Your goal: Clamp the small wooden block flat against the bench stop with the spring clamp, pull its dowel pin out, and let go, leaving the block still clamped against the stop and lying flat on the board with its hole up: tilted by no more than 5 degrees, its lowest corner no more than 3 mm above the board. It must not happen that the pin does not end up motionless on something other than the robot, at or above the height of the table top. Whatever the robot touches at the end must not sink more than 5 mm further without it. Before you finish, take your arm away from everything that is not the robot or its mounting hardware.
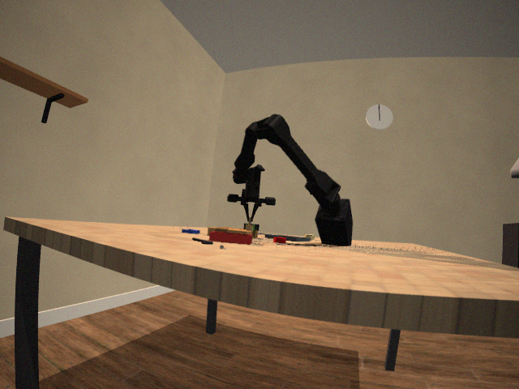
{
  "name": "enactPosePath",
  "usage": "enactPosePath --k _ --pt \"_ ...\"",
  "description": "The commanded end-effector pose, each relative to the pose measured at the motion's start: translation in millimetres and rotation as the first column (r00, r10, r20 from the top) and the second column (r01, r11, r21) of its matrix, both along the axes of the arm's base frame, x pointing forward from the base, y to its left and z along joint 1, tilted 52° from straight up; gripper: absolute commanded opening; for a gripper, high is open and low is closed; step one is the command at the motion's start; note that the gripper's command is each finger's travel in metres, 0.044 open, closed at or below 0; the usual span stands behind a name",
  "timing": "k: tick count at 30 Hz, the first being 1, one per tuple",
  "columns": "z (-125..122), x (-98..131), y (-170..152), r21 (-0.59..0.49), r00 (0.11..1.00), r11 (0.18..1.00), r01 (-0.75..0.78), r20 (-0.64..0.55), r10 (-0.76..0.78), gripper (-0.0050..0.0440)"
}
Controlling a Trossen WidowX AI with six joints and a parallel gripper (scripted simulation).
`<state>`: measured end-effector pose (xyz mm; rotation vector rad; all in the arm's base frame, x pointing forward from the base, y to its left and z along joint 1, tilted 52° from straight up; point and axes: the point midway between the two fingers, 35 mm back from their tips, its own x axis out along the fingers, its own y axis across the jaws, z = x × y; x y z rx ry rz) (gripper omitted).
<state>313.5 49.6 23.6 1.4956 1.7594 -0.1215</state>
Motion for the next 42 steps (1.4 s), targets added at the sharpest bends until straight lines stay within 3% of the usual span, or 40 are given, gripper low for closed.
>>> enactPosePath --k 1,9,20,25,35,42 --pt "1.0 0.2 -1.4 0.0 0.99 0.996 0.092 -0.111 -0.091 0.0" --pt "1.1 0.2 -1.6 -0.018 0.942 0.977 0.212 -0.264 -0.209 0.0" --pt "1.4 0.2 -1.9 -0.094 0.768 0.91 0.403 -0.506 -0.392 0.0" --pt "1.4 0.2 -1.9 -0.103 0.748 0.903 0.418 -0.524 -0.406 0.0" --pt "1.6 0.2 -2.2 -0.166 0.612 0.85 0.499 -0.627 -0.482 0.0" --pt "1.7 0.2 -2.3 -0.167 0.611 0.85 0.5 -0.628 -0.483 0.0"
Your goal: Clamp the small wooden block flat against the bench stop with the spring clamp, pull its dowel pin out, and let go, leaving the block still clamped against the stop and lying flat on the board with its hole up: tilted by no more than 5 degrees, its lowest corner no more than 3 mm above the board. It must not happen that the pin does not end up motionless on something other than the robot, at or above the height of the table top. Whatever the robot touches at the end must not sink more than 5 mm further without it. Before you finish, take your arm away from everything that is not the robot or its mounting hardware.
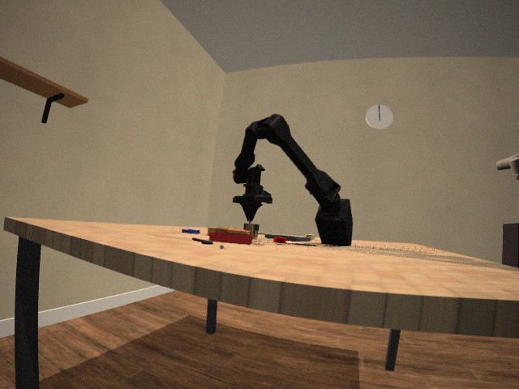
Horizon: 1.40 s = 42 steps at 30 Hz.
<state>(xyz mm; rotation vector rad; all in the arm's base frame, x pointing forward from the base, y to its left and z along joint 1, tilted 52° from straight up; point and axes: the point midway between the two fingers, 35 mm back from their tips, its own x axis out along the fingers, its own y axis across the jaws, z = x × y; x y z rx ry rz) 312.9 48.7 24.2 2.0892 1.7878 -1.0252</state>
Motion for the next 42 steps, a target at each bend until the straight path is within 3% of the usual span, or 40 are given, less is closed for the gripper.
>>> enactPosePath --k 1,14,23,32,42 --pt "1.2 0.7 -1.4 0.001 1.0 1.0 0.007 -0.001 -0.007 0.0" --pt "1.4 0.7 -1.6 -0.008 0.99 0.997 -0.082 0.112 0.083 0.0" --pt "1.5 0.7 -1.8 -0.04 0.936 0.976 -0.212 0.278 0.215 0.0" --pt "1.7 0.7 -2.0 -0.093 0.837 0.939 -0.331 0.431 0.338 0.0" --pt "1.8 0.7 -2.3 -0.204 0.62 0.857 -0.473 0.613 0.489 0.0"
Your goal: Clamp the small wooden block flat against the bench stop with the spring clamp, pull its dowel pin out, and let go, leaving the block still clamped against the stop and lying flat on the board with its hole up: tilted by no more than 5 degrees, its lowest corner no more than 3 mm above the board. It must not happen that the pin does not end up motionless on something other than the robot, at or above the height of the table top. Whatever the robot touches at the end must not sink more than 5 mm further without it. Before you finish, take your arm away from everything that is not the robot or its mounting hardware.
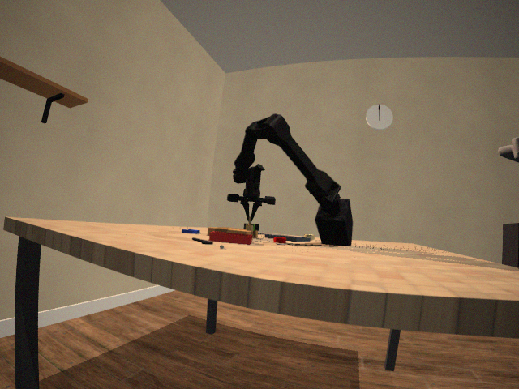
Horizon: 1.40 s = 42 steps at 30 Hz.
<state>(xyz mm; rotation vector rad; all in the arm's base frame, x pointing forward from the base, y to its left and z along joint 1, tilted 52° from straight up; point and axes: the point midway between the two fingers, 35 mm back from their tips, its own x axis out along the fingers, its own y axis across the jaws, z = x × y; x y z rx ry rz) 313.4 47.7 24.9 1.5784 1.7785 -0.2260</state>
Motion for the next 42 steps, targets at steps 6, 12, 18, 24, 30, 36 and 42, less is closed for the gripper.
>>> enactPosePath --k 6,12,18,24,30,36,42 --pt "1.2 0.2 -1.4 -0.019 0.972 0.99 -0.141 0.186 0.143 0.0" --pt "1.3 0.2 -1.6 -0.054 0.911 0.967 -0.25 0.324 0.254 0.0" --pt "1.4 0.2 -1.7 -0.081 0.861 0.948 -0.309 0.4 0.314 0.0" --pt "1.5 0.2 -1.8 -0.093 0.838 0.939 -0.331 0.428 0.338 0.0" --pt "1.6 0.2 -2.0 -0.095 0.834 0.938 -0.335 0.433 0.342 0.0" --pt "1.7 0.2 -2.2 -0.082 0.859 0.947 -0.311 0.402 0.317 0.0" --pt "1.8 0.2 -2.3 -0.066 0.888 0.958 -0.279 0.362 0.284 0.0"
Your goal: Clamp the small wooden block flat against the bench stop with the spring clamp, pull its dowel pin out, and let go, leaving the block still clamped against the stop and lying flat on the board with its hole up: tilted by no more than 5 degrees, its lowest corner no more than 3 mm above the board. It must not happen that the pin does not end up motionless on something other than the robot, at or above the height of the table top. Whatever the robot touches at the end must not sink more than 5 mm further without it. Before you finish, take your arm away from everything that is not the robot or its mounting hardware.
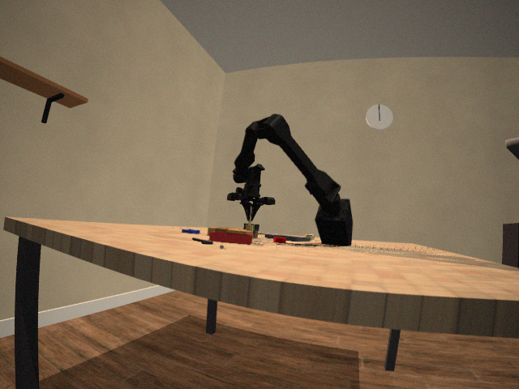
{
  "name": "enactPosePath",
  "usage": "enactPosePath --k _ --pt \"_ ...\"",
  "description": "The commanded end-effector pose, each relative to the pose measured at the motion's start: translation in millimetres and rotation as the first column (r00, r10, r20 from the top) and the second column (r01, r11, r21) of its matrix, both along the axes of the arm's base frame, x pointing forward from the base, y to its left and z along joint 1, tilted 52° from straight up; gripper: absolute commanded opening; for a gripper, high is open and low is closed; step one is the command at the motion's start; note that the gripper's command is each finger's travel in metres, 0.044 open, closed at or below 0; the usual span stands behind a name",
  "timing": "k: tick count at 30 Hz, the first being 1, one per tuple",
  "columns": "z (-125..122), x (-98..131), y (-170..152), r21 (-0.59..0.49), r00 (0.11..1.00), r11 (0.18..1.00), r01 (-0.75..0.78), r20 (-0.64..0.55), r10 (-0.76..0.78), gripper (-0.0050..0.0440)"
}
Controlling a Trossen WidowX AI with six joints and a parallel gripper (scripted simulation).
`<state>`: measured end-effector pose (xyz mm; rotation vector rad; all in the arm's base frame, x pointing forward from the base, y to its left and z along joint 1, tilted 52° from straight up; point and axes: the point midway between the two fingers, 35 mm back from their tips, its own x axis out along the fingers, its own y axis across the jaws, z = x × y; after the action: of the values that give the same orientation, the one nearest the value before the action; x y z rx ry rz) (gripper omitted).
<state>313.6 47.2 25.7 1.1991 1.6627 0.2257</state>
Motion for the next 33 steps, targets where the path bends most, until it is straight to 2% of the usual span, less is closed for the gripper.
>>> enactPosePath --k 1,13,16,22,29,33 --pt "1.1 0.0 -1.8 0.001 0.998 0.999 0.04 -0.046 -0.04 0.0" --pt "1.3 0.0 -2.1 -0.022 0.934 0.974 0.224 -0.28 -0.221 0.0" --pt "1.3 0.0 -2.1 -0.027 0.923 0.97 0.242 -0.302 -0.238 0.0" --pt "1.4 0.0 -2.3 -0.065 0.835 0.936 0.346 -0.434 -0.339 0.0" --pt "1.6 0.0 -2.4 -0.133 0.685 0.879 0.459 -0.577 -0.445 0.0" --pt "1.6 0.0 -2.5 -0.156 0.637 0.86 0.486 -0.611 -0.47 0.0"
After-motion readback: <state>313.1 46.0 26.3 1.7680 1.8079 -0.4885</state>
